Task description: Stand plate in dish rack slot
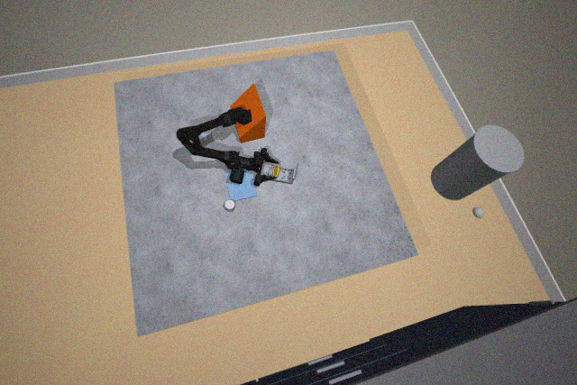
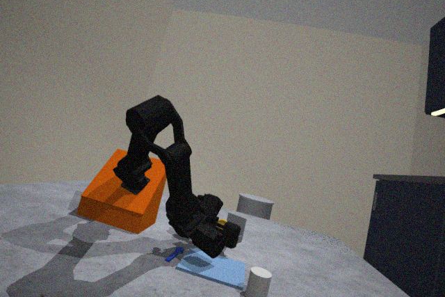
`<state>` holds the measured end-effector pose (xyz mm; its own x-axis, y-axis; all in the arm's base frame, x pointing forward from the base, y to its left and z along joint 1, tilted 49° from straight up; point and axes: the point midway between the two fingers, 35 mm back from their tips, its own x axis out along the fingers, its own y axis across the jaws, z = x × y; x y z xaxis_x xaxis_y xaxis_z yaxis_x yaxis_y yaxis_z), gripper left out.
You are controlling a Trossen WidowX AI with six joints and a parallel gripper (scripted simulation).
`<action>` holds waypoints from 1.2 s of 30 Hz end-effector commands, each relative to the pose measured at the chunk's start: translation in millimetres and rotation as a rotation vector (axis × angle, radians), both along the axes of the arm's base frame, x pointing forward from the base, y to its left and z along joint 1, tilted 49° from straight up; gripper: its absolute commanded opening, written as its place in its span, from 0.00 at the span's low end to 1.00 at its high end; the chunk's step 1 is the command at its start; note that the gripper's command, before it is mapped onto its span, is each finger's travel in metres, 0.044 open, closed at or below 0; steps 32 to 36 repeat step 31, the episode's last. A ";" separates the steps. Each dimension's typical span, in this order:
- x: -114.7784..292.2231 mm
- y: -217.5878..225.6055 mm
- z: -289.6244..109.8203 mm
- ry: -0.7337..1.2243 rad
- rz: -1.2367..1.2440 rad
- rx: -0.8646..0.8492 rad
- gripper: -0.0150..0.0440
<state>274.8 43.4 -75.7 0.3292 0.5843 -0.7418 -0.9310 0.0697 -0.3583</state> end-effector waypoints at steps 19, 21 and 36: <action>-12.3 88.5 76.0 0.066 -0.050 -0.020 0.93; -14.3 89.5 73.9 0.118 -0.090 -0.037 0.93; -27.2 92.2 67.9 0.346 -0.307 -0.158 0.93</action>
